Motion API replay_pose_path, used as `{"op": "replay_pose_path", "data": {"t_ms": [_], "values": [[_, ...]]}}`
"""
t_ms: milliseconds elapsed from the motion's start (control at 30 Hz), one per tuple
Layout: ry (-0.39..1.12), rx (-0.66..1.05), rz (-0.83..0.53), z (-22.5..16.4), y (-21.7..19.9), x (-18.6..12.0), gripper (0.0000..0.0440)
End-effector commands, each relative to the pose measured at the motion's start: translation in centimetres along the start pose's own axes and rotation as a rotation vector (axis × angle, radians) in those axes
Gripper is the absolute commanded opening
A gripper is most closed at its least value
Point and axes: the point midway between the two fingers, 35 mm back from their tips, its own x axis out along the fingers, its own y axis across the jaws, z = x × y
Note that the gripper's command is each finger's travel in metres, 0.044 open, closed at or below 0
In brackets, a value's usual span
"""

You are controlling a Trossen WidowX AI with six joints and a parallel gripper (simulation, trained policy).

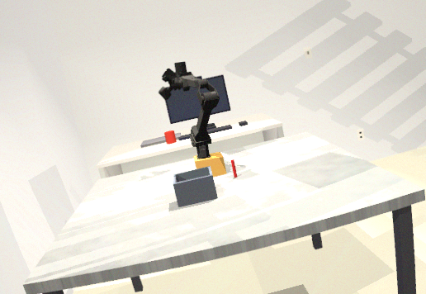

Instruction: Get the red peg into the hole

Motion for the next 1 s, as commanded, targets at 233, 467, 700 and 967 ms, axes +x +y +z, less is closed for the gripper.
{"op": "replay_pose_path", "data": {"t_ms": [233, 467, 700, 967], "values": [[-0.019, 0.07, 0.181, 2.0, 5.2, 0.2, 0.044], [0.02, 0.139, 0.402, 3.2, 11.6, -0.8, 0.044], [0.069, 0.162, 0.613, 4.4, 17.5, -3.4, 0.044], [0.12, 0.137, 0.836, 5.5, 23.0, -8.0, 0.044]]}}
